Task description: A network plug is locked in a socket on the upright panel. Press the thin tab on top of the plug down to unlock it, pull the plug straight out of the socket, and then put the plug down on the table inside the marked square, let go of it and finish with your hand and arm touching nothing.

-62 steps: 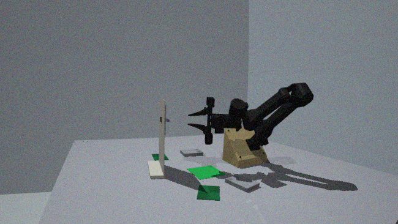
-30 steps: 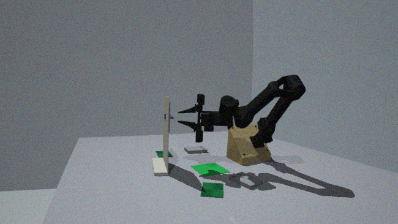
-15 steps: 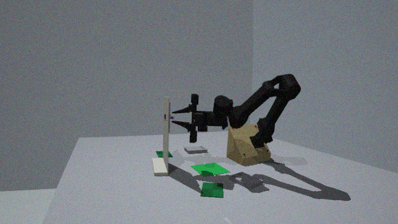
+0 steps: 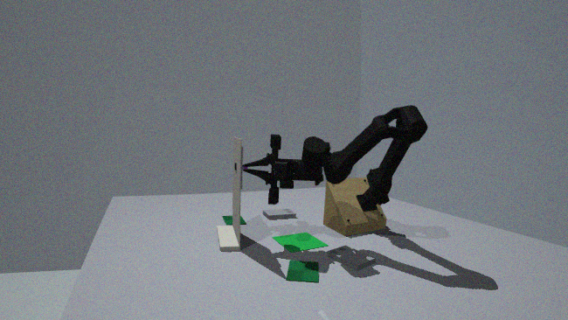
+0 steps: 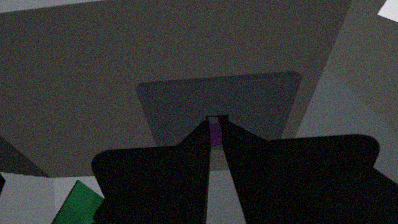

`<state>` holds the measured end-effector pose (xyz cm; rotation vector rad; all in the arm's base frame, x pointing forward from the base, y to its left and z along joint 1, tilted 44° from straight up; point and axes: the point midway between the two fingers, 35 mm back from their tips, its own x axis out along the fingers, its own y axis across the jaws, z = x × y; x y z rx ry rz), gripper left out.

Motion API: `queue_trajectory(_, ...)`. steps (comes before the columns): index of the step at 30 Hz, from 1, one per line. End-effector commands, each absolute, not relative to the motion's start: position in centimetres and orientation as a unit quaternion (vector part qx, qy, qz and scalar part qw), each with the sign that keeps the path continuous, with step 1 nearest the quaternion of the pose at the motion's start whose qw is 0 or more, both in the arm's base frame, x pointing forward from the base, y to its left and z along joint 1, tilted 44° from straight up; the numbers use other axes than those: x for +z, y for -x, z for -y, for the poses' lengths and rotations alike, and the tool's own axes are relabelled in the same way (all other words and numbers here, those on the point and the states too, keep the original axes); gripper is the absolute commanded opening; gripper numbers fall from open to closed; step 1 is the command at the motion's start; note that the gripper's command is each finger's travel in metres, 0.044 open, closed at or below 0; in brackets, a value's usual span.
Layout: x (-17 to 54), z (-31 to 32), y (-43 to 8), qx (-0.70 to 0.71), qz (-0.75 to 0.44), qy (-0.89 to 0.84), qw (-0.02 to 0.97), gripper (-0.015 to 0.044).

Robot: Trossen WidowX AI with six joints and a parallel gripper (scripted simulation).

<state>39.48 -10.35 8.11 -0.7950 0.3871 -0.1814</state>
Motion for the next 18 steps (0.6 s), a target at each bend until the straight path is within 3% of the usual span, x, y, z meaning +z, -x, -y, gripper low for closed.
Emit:
queue_trajectory(1,7.96,10.47,-39.47,-0.09,-0.19,0.381,0.9,0.0004)
queue_trajectory(18,8.14,10.24,-38.67,-0.089,-0.19,0.381,0.9,0.0)
